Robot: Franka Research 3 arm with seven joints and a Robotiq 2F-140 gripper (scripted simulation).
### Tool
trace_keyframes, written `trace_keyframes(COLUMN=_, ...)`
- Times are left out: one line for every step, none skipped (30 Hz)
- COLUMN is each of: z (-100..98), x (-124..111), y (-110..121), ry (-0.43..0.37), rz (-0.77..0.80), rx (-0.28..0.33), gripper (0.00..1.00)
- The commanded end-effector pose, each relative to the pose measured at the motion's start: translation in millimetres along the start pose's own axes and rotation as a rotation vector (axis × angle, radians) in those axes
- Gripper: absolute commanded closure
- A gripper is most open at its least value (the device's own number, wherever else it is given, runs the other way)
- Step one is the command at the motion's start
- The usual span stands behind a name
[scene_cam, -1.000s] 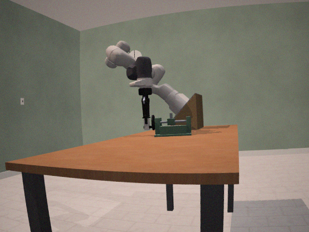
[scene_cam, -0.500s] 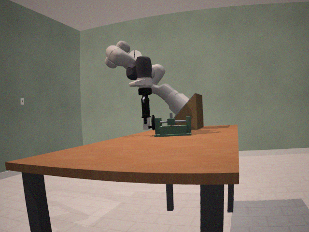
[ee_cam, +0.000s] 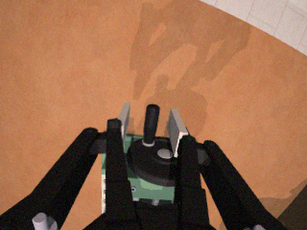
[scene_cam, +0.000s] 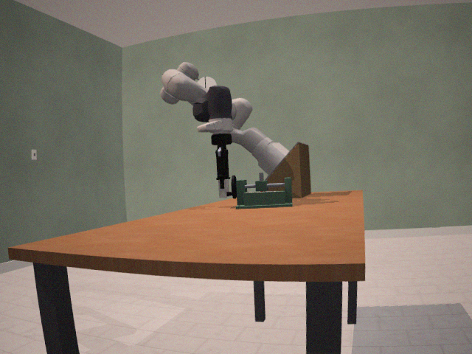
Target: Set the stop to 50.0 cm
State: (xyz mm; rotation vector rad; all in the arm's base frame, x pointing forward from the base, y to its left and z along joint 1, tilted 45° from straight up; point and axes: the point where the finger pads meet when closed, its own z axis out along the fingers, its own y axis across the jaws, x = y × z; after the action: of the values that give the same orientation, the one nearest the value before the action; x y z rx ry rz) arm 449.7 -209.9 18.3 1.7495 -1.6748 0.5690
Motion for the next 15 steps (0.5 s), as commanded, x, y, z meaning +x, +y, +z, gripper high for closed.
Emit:
trace_keyframes(z=-1.6, x=-1, y=-2, ry=-0.001, rz=-0.003, rx=0.005, gripper=0.67)
trace_keyframes(z=-1.6, x=-1, y=-2, ry=-0.001, rz=-0.003, rx=0.005, gripper=0.67)
trace_keyframes(z=-1.6, x=-1, y=-2, ry=-0.001, rz=-0.003, rx=0.005, gripper=0.67)
trace_keyframes(z=-1.6, x=-1, y=-2, ry=-0.001, rz=-0.003, rx=0.005, gripper=0.67)
trace_keyframes(z=-2.0, x=-1, y=-2, ry=-0.001, rz=-0.003, rx=0.005, gripper=0.67)
trace_keyframes(z=-2.0, x=-1, y=-2, ry=-0.001, rz=-0.003, rx=0.005, gripper=0.67)
trace_keyframes(z=-2.0, x=-1, y=-2, ry=-0.001, rz=-0.003, rx=0.005, gripper=0.67)
trace_keyframes(z=-4.0, x=-1, y=-2, ry=-0.001, rz=-0.003, rx=0.005, gripper=0.67)
trace_keyframes(z=-8.8, x=-1, y=-2, ry=-0.001, rz=-0.003, rx=0.005, gripper=0.67)
trace_keyframes(z=-16.5, x=-1, y=-2, ry=-0.001, rz=-0.003, rx=0.005, gripper=0.67)
trace_keyframes(z=-27.1, x=-1, y=-2, ry=-0.001, rz=-0.003, rx=0.005, gripper=0.67)
trace_keyframes(z=-39.8, x=-1, y=-2, ry=-0.001, rz=-0.003, rx=0.005, gripper=0.67)
trace_keyframes(z=-53.9, x=-1, y=-2, ry=-0.001, rz=-0.003, rx=0.005, gripper=0.67)
trace_keyframes(z=-68.0, x=-1, y=-2, ry=-0.001, rz=-0.003, rx=0.005, gripper=0.67)
trace_keyframes(z=-81.0, x=0, y=-2, ry=-0.001, rz=-0.003, rx=0.005, gripper=0.67)
